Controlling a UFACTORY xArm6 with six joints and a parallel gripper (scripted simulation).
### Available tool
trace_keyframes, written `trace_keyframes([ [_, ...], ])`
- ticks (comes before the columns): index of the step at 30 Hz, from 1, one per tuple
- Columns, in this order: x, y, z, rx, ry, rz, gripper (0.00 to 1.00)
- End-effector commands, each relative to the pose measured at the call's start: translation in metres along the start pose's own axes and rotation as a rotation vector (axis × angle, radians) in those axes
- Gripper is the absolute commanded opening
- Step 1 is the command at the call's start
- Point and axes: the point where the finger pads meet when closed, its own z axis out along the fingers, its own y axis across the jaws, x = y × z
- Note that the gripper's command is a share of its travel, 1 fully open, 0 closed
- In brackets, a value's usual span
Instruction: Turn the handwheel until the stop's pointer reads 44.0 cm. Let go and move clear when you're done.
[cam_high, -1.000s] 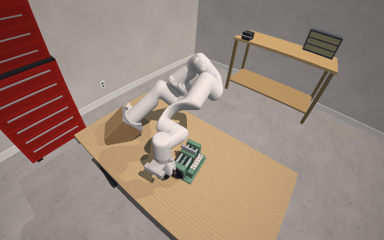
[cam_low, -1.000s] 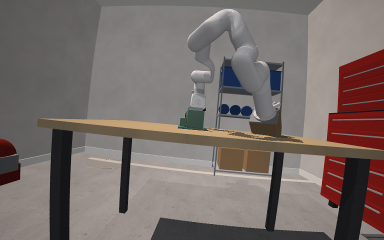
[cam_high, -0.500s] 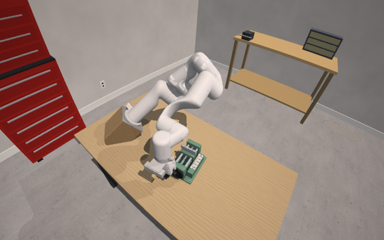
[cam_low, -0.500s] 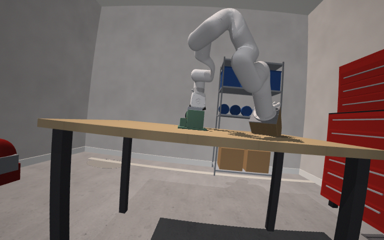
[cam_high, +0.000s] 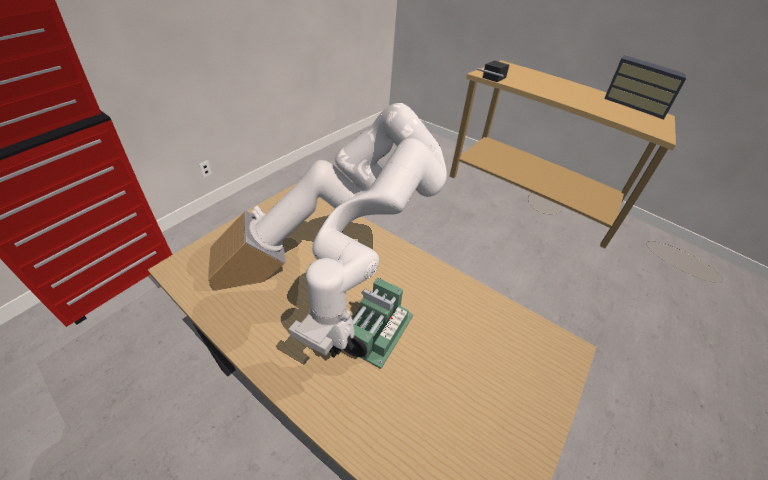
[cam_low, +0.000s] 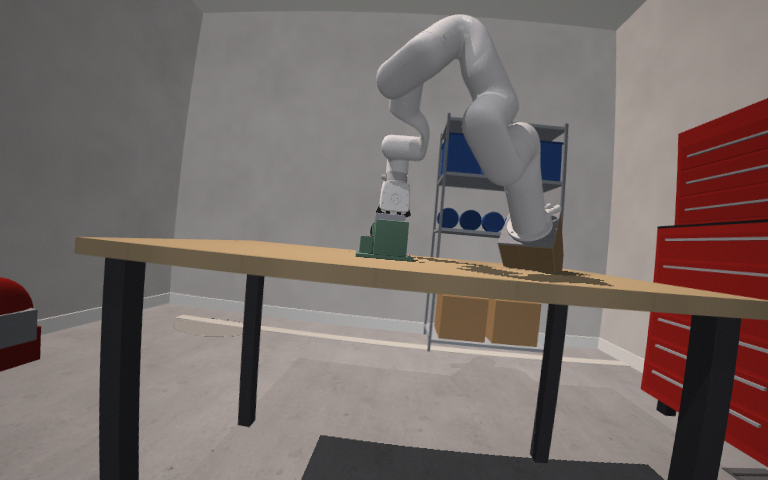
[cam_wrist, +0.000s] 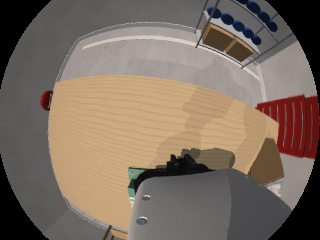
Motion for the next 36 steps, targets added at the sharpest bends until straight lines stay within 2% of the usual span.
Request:
trace_keyframes([
  [1,0.001,-0.005,-0.006,0.002,0.003,-0.001,0.06],
  [23,0.001,-0.028,-0.015,0.002,0.003,-0.001,0.06],
  [36,0.001,-0.051,-0.005,0.002,0.003,-0.001,0.06],
])
